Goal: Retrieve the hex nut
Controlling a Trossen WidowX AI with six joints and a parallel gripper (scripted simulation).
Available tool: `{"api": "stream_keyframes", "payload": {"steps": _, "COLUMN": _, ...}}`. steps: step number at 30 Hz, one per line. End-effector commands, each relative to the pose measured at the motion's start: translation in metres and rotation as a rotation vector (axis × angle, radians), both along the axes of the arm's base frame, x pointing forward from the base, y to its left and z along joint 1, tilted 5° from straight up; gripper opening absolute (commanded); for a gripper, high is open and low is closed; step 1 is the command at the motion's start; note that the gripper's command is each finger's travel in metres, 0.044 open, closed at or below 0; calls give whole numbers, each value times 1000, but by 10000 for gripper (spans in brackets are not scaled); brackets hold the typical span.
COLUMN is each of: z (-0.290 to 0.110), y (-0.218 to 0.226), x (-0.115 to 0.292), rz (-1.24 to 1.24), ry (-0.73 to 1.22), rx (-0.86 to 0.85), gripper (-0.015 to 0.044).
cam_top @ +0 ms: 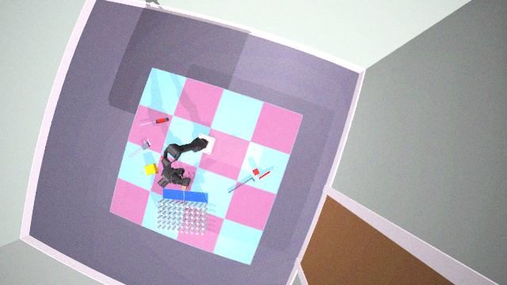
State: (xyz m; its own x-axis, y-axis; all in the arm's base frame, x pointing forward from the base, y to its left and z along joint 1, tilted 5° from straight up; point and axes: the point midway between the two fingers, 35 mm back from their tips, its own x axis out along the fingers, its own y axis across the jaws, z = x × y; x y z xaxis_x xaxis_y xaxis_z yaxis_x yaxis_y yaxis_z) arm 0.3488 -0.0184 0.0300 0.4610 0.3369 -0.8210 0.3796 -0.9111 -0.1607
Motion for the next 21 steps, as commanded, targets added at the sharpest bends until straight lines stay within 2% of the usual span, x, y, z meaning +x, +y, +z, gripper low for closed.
{"api": "stream_keyframes", "payload": {"steps": 1, "z": 8, "y": 1, "x": 2, "rz": 7, "ry": -23, "rx": 2, "gripper": 0}}
{"api": "stream_keyframes", "payload": {"steps": 21, "z": -3, "y": 0, "x": 2, "rz": 8, "ry": -23, "rx": 2, "gripper": 0}}
